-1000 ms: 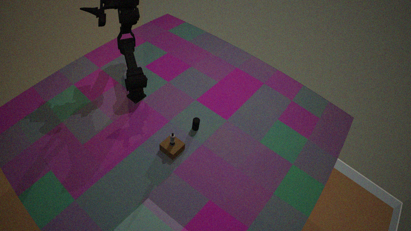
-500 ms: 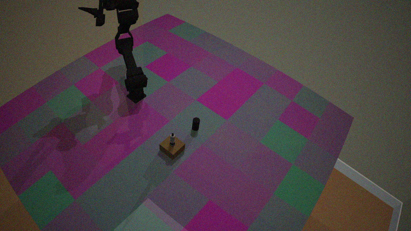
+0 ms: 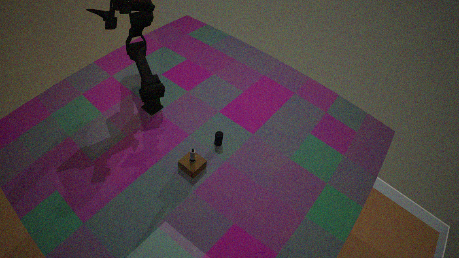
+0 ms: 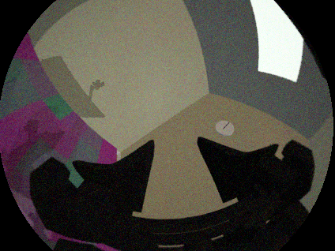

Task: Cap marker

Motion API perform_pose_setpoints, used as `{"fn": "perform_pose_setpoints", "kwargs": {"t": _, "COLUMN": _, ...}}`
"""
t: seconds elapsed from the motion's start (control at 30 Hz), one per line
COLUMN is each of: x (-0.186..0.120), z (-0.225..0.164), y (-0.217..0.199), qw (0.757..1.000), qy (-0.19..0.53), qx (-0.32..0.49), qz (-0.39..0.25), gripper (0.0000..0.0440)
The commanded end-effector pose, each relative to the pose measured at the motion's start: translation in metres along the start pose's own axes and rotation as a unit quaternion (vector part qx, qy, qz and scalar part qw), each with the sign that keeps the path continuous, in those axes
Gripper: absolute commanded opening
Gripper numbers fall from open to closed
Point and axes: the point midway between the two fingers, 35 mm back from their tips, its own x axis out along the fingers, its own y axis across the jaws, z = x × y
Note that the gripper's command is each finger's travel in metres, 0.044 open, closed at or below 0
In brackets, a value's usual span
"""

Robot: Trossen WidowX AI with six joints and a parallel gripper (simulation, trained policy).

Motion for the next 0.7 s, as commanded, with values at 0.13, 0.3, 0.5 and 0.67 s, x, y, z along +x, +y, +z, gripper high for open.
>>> {"fn": "perform_pose_setpoints", "kwargs": {"t": 0.13, "x": 0.003, "z": 0.017, "y": 0.001, "qw": 0.999, "qy": -0.032, "qx": -0.016, "qz": -0.002, "gripper": 0.0295}}
{"fn": "perform_pose_setpoints", "kwargs": {"t": 0.3, "x": 0.004, "z": 0.028, "y": 0.003, "qw": 0.998, "qy": -0.053, "qx": -0.029, "qz": -0.001, "gripper": 0.0298}}
{"fn": "perform_pose_setpoints", "kwargs": {"t": 0.5, "x": 0.004, "z": 0.042, "y": 0.007, "qw": 0.996, "qy": -0.080, "qx": -0.043, "qz": 0.001, "gripper": 0.0300}}
{"fn": "perform_pose_setpoints", "kwargs": {"t": 0.67, "x": 0.004, "z": 0.054, "y": 0.011, "qw": 0.993, "qy": -0.102, "qx": -0.055, "qz": 0.004, "gripper": 0.0300}}
